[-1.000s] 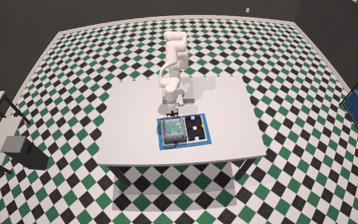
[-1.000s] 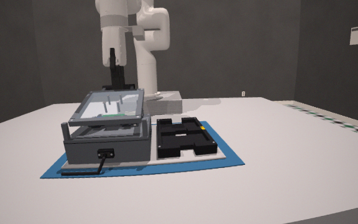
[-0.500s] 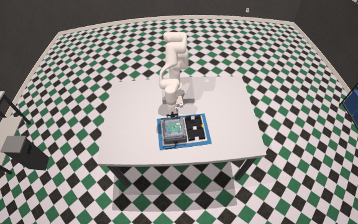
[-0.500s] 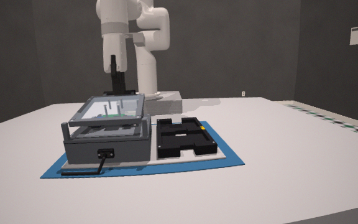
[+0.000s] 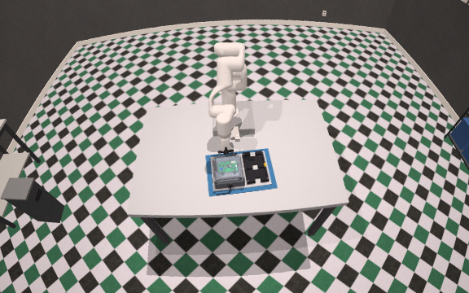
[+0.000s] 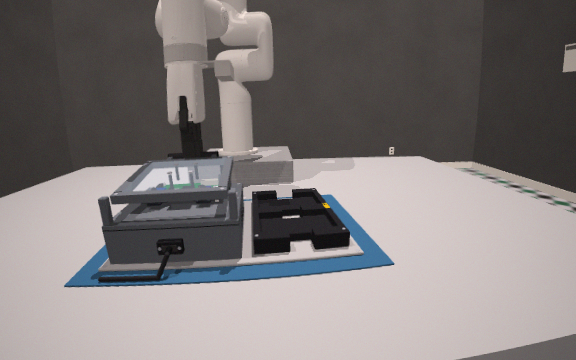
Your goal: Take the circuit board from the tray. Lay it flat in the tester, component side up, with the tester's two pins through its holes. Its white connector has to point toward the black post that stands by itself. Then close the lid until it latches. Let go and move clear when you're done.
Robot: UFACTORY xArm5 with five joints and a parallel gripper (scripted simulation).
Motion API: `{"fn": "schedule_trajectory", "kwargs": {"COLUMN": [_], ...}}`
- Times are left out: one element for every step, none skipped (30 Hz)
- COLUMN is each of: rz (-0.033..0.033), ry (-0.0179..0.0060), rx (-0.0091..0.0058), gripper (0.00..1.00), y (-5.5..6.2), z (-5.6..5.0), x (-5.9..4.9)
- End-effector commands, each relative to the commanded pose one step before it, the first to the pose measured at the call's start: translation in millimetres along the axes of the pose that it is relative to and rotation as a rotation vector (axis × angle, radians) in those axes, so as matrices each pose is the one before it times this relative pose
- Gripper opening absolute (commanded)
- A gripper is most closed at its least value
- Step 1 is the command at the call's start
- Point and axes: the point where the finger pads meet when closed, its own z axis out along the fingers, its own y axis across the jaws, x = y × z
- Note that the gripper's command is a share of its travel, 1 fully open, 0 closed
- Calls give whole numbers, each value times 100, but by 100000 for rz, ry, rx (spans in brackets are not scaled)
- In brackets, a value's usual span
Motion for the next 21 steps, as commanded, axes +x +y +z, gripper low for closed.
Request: {"fn": "schedule_trajectory", "kwargs": {"rz": [4,0,0,0,0,0,0,0,0,0,0,0,0,0,0,0,0,0,0,0,0], "ry": [-47,0,0,0,0,0,0,0,0,0,0,0,0,0,0,0,0,0,0,0,0], "rx": [-295,0,0,0,0,0,0,0,0,0,0,0,0,0,0,0,0,0,0,0,0], "gripper": [0,0,0,0,0,0,0,0,0,0,0,0,0,0,0,0,0,0,0,0,0], "y": [79,-6,-6,-6,0,0,-6,-5,-5,-5,-5,-5,-5,-4,-4,-4,-4,-4,-4,-3,-3], "z": [248,65,63,60,0,0,58,55,53,50,48,46,43,41,39,37,35,33,31,29,27], "x": [-20,0,0,0,0,0,0,0,0,0,0,0,0,0,0,0,0,0,0,0,0]}}
